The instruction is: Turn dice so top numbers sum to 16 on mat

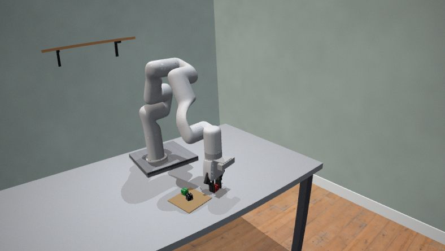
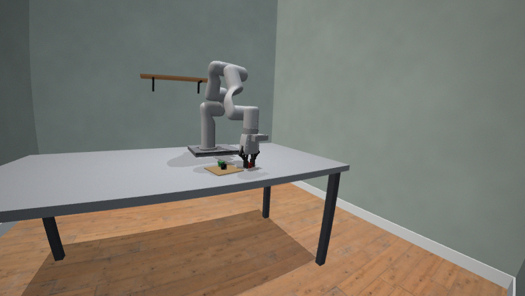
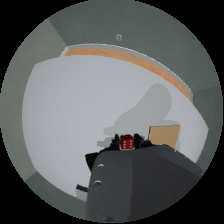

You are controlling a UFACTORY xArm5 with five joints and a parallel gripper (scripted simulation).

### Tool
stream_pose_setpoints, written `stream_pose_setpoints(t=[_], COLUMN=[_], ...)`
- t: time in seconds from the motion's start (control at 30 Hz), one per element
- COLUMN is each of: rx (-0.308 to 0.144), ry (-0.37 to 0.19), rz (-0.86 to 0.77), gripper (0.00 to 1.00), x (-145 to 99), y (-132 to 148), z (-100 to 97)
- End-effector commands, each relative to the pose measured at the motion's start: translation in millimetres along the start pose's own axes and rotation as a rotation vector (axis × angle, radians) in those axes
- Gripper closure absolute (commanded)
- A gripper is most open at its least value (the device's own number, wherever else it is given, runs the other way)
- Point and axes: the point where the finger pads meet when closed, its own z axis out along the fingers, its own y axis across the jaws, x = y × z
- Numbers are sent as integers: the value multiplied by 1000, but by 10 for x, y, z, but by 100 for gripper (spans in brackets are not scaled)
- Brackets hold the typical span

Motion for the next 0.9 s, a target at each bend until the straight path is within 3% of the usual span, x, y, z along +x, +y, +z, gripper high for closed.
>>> stream_pose_setpoints(t=[0.0, 0.23, 0.27, 0.87], rx=[0, 0, 0, 0], ry=[4, 4, 4, 4], rz=[0, 0, 0, 0], gripper=[58, 58, 79, 79], x=[14, 14, 14, 14], y=[1, 1, 1, 1], z=[-13, -13, -13, -13])
